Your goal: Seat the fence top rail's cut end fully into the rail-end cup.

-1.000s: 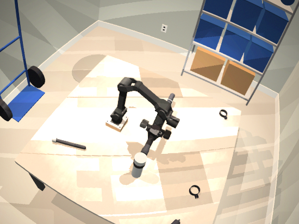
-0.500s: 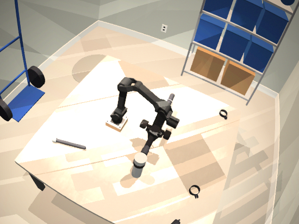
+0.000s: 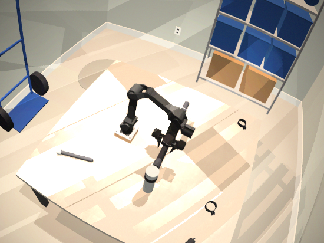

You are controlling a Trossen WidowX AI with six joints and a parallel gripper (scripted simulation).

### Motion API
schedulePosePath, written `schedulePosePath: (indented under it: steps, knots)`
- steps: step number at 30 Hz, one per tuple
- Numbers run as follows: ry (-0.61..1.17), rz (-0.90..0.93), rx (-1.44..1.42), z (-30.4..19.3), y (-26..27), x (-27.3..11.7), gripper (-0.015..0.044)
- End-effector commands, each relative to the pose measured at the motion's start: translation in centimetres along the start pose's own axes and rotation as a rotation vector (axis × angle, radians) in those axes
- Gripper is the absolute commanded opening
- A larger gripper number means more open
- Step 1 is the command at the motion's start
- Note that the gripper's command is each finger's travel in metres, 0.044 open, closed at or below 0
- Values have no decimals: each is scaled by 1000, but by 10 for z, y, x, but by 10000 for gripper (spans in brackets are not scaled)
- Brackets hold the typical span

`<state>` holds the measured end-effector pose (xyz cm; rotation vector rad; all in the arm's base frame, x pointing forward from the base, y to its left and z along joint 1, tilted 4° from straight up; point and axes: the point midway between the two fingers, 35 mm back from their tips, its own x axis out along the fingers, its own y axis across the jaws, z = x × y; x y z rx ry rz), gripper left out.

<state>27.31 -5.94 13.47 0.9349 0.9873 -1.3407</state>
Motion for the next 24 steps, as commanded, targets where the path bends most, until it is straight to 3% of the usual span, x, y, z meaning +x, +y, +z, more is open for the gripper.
schedulePosePath:
  steps: [1, 2, 12, 18, 24]
  knots:
    - [1, 8, -2, -8, 2, -13, 420]
    - [2, 8, -2, -11, 1, -18, 440]
    - [0, 7, -13, -24, 0, -42, 440]
    - [-2, -8, -64, -24, 0, -76, 440]
    - [-3, -8, -67, -24, -1, -78, 440]
